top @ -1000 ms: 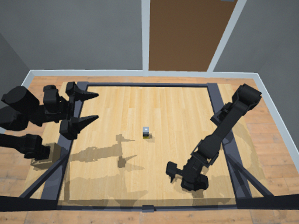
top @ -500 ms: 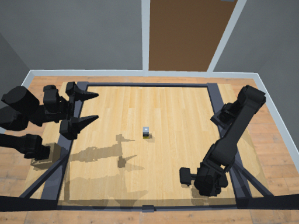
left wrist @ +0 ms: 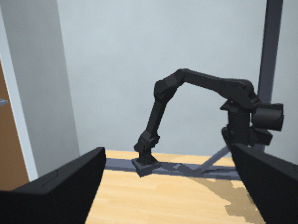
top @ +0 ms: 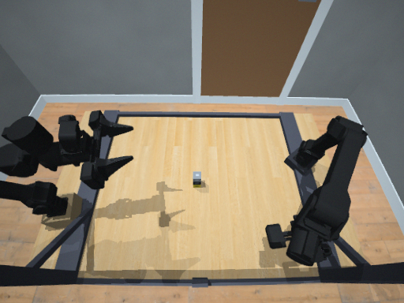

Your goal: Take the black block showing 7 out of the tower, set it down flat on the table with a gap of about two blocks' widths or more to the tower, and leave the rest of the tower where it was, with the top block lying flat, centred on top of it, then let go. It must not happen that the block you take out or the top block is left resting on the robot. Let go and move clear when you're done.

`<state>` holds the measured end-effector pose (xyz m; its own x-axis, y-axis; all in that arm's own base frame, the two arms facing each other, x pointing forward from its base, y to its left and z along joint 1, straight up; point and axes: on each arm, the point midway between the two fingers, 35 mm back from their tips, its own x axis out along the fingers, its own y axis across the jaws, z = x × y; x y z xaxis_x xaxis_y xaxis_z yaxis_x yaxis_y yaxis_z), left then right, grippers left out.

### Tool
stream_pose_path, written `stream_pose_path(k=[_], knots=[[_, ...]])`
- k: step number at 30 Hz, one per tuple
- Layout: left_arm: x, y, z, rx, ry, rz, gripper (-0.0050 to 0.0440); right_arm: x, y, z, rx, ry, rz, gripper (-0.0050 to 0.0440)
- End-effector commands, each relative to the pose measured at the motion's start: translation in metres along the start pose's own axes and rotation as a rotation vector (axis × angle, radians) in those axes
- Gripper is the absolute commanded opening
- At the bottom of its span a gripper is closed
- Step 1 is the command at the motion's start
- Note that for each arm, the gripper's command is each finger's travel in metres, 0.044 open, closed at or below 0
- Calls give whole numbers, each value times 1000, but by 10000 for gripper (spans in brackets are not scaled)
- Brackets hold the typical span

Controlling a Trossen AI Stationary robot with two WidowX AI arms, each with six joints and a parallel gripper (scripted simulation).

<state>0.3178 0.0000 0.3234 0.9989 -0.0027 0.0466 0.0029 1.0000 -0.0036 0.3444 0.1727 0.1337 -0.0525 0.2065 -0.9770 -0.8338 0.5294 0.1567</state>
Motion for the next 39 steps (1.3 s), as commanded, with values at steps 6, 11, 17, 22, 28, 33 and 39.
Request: stream_pose_path(k=[6,11,17,22,28,33,39], knots=[[-2,0,0,4,-3,3,400,-31,23,1,-37,10,33,400],[-2,0,0,4,-3,3,400,-27,-19,-13,285,15,-13,400],[-2,0,0,4,-3,3,400,-30,-69,-39,617,-4,-66,400],[-2,0,0,4,-3,3,400,-33,-101,-60,950,-29,-113,400],[-2,0,0,4,-3,3,400,-37,-141,-94,1339,-71,-163,400],[-2,0,0,4,-3,3,400,-40,-167,-121,1615,-108,-197,400],[-2,0,0,4,-3,3,400,-44,-198,-162,1991,-171,-242,400]])
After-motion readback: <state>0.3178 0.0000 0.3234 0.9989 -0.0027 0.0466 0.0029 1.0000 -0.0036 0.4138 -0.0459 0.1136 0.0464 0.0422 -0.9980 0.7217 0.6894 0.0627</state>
